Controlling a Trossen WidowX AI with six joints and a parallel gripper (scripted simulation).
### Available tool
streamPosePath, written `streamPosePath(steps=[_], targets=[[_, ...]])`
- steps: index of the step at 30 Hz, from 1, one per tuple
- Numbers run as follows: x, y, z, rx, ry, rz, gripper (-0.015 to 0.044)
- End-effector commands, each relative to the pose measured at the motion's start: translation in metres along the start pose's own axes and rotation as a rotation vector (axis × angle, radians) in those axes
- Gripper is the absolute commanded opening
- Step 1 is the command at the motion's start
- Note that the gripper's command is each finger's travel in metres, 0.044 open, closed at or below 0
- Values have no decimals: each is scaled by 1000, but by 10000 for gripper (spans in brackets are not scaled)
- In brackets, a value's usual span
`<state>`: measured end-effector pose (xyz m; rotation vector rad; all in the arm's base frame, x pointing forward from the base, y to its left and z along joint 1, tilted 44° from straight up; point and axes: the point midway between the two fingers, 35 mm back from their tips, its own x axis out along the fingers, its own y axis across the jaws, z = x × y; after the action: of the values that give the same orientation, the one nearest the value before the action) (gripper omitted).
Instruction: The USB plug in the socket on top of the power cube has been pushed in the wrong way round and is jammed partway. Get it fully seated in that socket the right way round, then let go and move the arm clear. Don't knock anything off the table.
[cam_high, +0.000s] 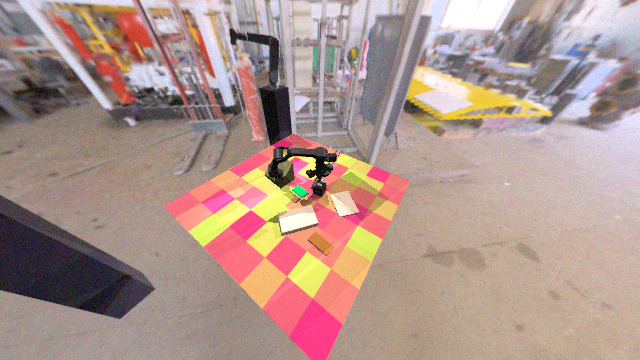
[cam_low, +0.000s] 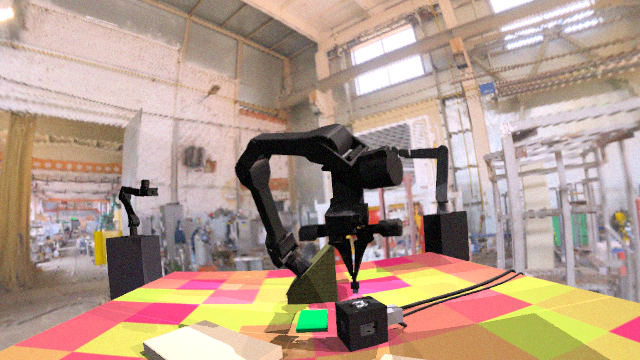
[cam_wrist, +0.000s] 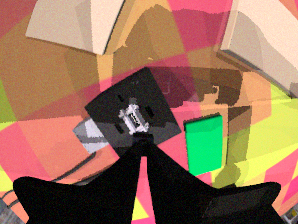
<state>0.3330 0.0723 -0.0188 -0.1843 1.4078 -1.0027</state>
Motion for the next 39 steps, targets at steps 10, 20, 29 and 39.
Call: streamPosePath(steps=[10,20,29,39], targets=[[0,0,0,-354,0,1,0],[0,0,0,-616,-1,1,0],[0,0,0,-851,-1,1,0],[0,0,0,-1113,-1,1,0]])
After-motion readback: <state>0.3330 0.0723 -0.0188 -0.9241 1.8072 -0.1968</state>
